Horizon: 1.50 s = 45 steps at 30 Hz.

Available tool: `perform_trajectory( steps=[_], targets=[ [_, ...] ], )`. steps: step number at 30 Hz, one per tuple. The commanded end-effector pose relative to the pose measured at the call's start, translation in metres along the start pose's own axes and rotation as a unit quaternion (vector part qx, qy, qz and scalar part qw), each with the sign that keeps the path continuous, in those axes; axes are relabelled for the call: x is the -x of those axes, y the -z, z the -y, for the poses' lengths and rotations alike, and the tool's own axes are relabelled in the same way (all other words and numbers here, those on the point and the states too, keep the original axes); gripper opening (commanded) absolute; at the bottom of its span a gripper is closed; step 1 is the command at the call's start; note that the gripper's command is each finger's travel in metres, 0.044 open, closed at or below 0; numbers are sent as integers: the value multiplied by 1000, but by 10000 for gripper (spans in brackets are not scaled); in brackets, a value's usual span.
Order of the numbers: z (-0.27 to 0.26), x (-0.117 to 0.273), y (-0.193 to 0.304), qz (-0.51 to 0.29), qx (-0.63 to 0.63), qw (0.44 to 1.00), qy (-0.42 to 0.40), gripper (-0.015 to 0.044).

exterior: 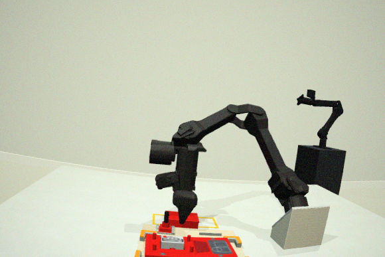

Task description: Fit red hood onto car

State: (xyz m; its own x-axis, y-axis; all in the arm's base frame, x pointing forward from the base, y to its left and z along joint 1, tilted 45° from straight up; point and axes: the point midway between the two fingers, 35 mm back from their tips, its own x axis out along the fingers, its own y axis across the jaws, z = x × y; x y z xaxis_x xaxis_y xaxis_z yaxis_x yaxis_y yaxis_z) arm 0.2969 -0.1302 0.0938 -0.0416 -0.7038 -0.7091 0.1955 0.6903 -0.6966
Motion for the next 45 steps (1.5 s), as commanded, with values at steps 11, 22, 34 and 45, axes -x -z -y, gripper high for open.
perform_trajectory(
  steps=[11, 22, 34, 45],
  targets=[
    [1, -8, 1, -2, 2, 1000, 2, 440],
    [0, -6, 0, 0, 0, 1000, 0, 315],
    [0, 5, 0, 0, 0, 1000, 0, 58],
    [-1, 41, 0, 0, 1, 1000, -1, 0]
  ],
)
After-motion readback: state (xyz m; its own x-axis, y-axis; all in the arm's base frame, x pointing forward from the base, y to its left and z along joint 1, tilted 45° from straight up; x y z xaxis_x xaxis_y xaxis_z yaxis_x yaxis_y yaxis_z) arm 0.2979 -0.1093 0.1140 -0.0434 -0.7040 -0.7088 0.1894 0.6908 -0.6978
